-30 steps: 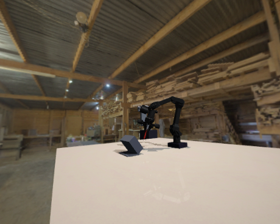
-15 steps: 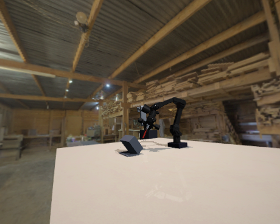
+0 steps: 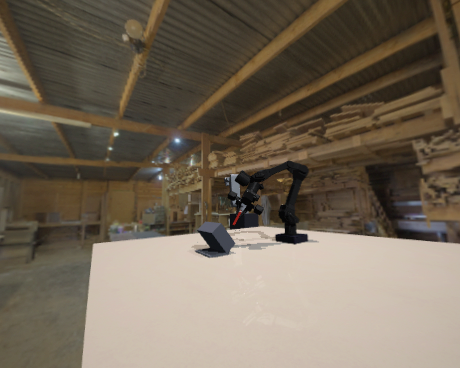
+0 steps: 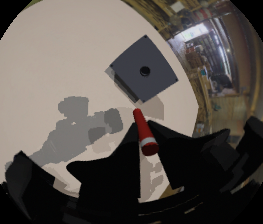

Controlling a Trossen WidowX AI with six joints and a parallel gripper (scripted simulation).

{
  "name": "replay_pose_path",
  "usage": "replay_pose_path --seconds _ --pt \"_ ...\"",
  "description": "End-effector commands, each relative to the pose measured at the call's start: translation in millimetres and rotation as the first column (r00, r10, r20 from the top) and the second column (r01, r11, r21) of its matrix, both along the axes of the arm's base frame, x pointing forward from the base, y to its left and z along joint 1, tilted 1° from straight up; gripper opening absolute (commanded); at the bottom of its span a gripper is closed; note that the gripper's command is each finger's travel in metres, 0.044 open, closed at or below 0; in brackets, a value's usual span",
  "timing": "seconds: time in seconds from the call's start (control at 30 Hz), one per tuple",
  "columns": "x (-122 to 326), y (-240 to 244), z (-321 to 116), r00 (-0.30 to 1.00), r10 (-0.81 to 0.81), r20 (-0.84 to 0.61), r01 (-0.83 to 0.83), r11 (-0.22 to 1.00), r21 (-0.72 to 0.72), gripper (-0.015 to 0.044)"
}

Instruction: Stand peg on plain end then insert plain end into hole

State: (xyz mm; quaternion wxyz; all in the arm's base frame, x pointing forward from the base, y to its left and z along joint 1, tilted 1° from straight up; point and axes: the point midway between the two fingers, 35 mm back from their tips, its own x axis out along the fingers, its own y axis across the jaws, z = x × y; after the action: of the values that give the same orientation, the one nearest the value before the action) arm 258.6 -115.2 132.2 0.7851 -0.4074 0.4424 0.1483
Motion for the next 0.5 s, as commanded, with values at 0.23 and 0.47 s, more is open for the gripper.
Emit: replay_pose_path --seconds 0.23,0.47 --pt "4.6 7.9 3.6 0.993 0.089 0.072 -0.085 0.995 -0.06 0.0" --pt "7.4 12.2 6.7 0.983 0.143 0.115 -0.131 0.986 -0.104 0.0"
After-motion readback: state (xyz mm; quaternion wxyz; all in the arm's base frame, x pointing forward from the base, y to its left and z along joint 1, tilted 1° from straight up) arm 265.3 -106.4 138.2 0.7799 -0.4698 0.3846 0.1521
